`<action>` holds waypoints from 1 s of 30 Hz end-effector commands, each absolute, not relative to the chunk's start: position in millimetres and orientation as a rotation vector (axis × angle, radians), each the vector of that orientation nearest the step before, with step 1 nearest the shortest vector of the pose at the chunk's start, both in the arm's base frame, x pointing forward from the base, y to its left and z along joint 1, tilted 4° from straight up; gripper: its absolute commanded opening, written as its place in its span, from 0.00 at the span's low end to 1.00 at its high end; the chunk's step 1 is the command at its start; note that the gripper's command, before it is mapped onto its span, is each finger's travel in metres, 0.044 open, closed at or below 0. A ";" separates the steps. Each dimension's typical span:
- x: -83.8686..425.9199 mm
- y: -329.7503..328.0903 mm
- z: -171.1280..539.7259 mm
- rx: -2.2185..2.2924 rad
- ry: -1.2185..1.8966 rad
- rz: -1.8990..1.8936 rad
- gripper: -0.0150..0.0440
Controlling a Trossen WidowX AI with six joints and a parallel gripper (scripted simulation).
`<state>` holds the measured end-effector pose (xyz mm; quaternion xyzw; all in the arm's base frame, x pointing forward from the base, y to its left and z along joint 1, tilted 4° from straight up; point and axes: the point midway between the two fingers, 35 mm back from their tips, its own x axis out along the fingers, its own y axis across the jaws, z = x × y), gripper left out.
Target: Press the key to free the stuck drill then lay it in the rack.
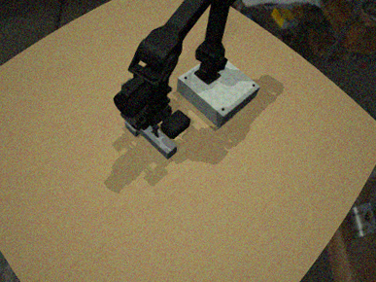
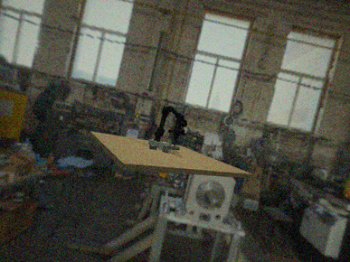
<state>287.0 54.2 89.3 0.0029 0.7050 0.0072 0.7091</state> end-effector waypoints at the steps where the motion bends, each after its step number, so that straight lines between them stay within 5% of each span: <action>1: 279.4 55.7 74.8 0.004 1.606 0.015 0.25; 30: 278.2 57.6 64.9 0.004 1.606 0.016 0.25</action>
